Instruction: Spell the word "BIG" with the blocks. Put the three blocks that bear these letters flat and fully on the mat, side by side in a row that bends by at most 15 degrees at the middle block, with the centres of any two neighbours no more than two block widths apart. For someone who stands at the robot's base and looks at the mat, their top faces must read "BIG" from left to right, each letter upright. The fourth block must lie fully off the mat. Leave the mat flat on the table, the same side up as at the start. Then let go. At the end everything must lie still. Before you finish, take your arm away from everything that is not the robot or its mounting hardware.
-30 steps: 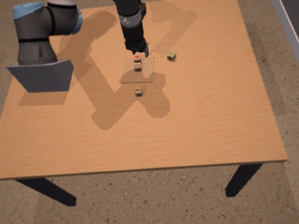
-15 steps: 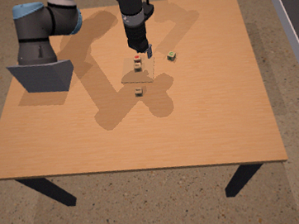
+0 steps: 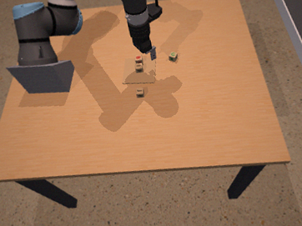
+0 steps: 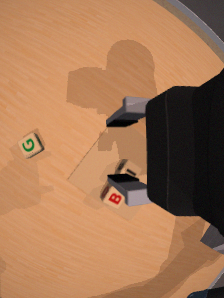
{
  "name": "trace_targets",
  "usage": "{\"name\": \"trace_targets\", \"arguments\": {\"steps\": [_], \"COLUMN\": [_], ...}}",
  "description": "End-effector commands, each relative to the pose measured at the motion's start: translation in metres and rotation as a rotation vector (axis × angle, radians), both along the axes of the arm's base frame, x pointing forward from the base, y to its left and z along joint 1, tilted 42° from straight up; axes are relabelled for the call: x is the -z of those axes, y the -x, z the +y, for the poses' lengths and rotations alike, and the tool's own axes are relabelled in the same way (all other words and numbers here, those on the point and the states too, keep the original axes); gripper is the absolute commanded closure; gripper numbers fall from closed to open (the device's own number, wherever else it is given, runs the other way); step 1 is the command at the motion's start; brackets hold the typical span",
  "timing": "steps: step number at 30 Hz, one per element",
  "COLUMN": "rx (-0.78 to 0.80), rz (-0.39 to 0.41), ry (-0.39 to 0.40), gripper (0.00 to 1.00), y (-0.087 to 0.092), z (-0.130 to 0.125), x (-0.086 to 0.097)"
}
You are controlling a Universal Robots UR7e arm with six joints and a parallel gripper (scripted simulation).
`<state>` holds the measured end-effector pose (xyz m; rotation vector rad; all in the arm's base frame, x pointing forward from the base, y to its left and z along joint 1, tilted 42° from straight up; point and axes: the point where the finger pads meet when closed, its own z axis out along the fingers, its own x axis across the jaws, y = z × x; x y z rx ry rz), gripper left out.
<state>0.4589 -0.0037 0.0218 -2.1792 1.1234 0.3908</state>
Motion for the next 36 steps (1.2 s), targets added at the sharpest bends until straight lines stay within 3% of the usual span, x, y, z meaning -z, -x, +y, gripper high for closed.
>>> {"name": "trace_targets", "arguments": {"steps": [1,21,36], "rx": [0.103,0.363,0.608], "rz": [0.093,0.323,0.541], "ry": [-0.005,-0.014,-0.023], "gripper": [0.0,0.0,0.0], "y": [-0.007,-0.021,-0.032], "z": [-0.002,-0.006,-0.01], "x": [0.001,0.004,0.006]}}
